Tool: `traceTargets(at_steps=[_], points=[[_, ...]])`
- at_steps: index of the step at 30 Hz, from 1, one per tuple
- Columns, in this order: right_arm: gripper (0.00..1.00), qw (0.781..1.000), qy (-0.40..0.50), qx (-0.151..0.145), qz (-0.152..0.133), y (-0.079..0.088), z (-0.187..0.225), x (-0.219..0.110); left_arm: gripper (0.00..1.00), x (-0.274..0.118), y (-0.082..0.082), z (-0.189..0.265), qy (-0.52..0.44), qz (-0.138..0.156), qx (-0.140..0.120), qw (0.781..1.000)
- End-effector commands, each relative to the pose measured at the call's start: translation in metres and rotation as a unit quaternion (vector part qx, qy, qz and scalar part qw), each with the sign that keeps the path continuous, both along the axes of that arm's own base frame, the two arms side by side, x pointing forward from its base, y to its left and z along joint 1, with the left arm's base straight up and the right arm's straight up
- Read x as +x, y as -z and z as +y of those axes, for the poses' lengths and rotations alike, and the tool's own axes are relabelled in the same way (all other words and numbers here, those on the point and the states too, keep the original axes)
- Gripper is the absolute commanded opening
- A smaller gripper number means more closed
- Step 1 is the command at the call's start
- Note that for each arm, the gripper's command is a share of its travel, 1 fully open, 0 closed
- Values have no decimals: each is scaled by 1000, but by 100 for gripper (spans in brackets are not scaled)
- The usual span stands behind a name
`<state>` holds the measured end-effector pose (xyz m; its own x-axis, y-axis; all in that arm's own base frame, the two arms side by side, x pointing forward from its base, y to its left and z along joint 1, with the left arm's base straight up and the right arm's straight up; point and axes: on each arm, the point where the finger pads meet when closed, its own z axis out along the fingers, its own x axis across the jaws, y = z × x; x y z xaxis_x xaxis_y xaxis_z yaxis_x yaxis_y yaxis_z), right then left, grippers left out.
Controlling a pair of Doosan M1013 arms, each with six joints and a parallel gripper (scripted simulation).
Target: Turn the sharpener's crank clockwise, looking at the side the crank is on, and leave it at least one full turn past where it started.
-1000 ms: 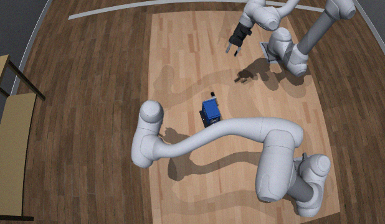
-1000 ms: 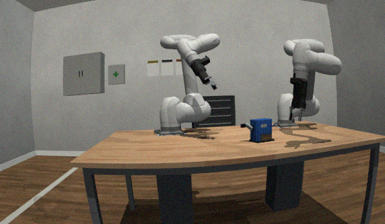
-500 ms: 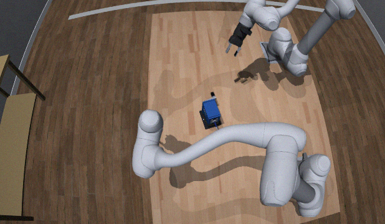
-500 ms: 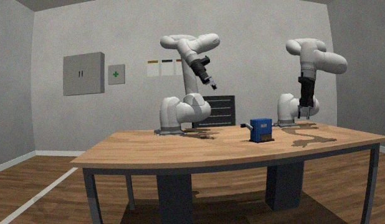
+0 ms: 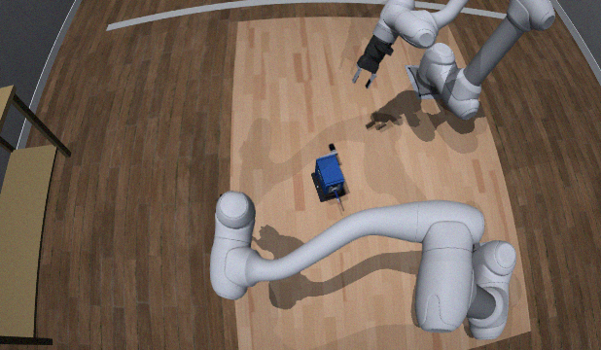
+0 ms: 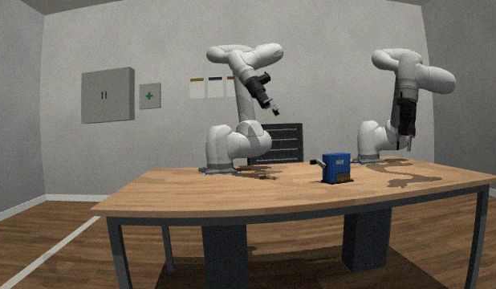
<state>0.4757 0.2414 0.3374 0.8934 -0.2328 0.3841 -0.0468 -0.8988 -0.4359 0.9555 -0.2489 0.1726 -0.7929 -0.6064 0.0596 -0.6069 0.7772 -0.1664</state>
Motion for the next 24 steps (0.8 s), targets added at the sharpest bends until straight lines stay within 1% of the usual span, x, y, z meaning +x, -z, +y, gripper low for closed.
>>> traceTargets(at_steps=[1,3,5,20,22,24], points=[[100,1000,0,0,0,-1,0,0,100,-1,-3,15,3,-1,1,1000],[100,1000,0,0,0,-1,0,0,100,-2,-5,26,4,0,3,1000],[100,1000,0,0,0,-1,0,0,100,-2,-5,26,4,0,3,1000],[100,1000,0,0,0,-1,0,0,100,-17,-15,120,21,3,11,1000],[100,1000,0,0,0,-1,0,0,100,-17,-15,120,21,3,11,1000],[100,1000,0,0,0,-1,0,0,100,-20,-17,134,23,4,12,1000]])
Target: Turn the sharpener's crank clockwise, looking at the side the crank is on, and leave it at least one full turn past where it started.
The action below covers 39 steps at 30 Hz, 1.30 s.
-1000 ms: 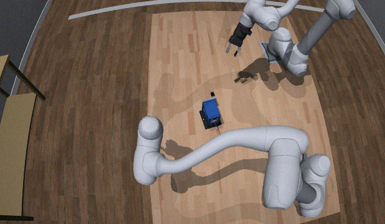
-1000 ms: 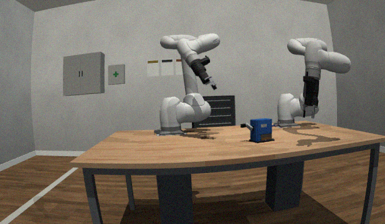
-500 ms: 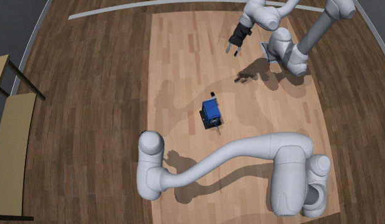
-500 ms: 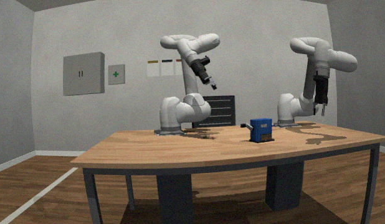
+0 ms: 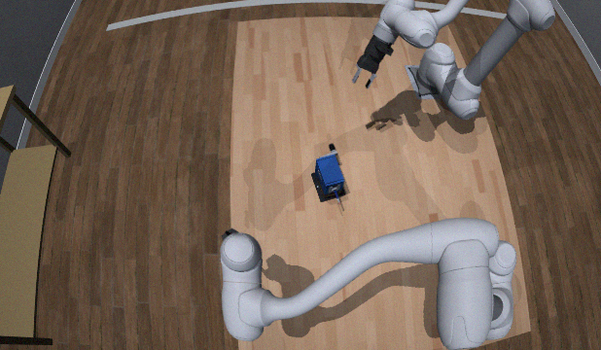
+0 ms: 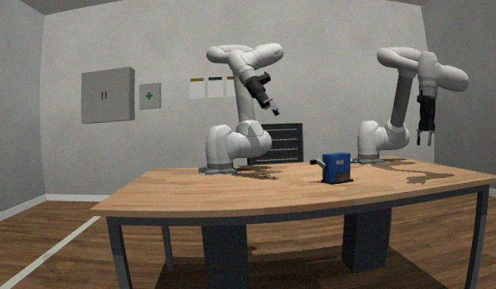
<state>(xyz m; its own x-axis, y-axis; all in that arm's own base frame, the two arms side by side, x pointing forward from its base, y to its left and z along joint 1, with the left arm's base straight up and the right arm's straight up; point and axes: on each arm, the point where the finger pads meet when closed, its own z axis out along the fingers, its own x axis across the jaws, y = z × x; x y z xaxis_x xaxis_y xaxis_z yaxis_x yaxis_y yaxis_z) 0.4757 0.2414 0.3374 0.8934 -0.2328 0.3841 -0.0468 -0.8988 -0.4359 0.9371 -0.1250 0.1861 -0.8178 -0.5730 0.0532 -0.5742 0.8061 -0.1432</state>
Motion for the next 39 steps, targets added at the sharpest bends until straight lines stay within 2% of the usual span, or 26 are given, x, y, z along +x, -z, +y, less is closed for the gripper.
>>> traceTargets(at_steps=[1,13,17,30,32,39], points=[[100,1000,0,0,0,-1,0,0,100,-3,-4,17,3,-1,2,1000],[100,1000,0,0,0,-1,0,0,100,-29,-13,102,18,4,7,1000],[100,1000,0,0,0,-1,0,0,100,-35,-15,117,21,5,8,1000],[100,1000,0,0,0,-1,0,0,100,-80,-25,212,41,12,12,999],[100,1000,0,0,0,-1,0,0,100,-80,-25,212,41,12,12,999],[100,1000,0,0,0,-1,0,0,100,-110,-31,263,52,16,13,998]])
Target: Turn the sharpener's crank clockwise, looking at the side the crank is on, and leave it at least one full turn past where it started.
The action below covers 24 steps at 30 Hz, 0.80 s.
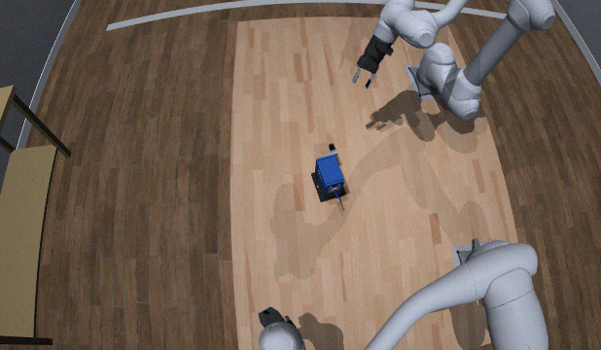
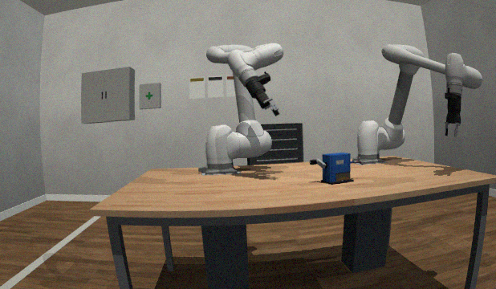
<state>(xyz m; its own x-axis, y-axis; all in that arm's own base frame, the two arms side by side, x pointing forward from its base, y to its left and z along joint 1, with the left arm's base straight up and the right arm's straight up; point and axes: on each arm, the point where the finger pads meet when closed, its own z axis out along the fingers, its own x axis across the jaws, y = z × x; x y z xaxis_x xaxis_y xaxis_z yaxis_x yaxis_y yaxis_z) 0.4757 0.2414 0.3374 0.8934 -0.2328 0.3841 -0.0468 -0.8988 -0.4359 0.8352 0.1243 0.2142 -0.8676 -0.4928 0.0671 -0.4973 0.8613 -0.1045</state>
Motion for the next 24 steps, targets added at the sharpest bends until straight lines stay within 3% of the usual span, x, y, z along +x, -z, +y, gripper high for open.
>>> traceTargets(at_steps=[1,24], points=[[100,1000,0,0,0,-1,0,0,100,-13,-4,21,5,1,0,1000],[100,1000,0,0,0,-1,0,0,100,-132,-20,157,40,15,-5,999]])
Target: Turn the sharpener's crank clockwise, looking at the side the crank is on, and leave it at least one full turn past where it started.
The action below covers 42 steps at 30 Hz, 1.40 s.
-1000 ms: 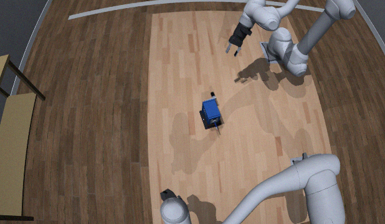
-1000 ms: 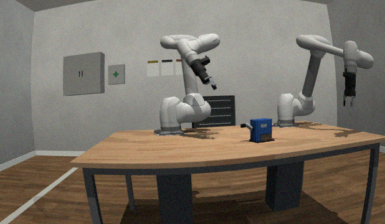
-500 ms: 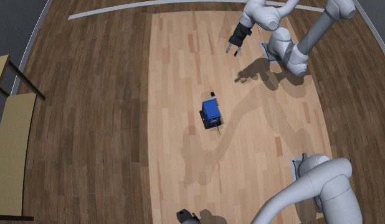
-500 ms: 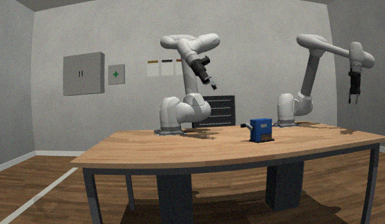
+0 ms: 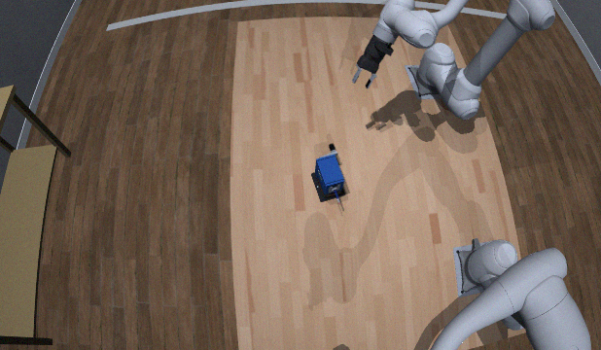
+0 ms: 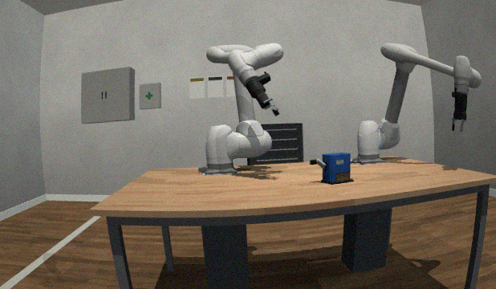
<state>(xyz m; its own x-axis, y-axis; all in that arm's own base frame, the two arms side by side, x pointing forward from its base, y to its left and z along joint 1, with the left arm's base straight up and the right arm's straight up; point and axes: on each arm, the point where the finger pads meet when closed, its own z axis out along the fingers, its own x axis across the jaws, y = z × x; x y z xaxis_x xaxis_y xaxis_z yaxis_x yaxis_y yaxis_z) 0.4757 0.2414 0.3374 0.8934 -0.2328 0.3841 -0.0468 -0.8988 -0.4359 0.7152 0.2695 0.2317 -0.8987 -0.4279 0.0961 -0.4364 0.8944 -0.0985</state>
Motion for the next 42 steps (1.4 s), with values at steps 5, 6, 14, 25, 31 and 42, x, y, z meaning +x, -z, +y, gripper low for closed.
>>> traceTargets(at_steps=[5,6,14,25,31,42], points=[[100,1000,0,0,0,-1,0,0,100,-32,-5,29,9,2,-2,1000],[100,1000,0,0,0,-1,0,0,100,-39,-6,34,10,3,-3,1000],[100,1000,0,0,0,-1,0,0,100,-94,-11,74,24,7,-9,1000],[100,1000,0,0,0,-1,0,0,100,-159,-17,111,39,11,-17,999],[100,1000,0,0,0,-1,0,0,100,-204,-21,130,50,13,-24,998],[100,1000,0,0,0,-1,0,0,100,-270,-25,152,64,15,-35,997]])
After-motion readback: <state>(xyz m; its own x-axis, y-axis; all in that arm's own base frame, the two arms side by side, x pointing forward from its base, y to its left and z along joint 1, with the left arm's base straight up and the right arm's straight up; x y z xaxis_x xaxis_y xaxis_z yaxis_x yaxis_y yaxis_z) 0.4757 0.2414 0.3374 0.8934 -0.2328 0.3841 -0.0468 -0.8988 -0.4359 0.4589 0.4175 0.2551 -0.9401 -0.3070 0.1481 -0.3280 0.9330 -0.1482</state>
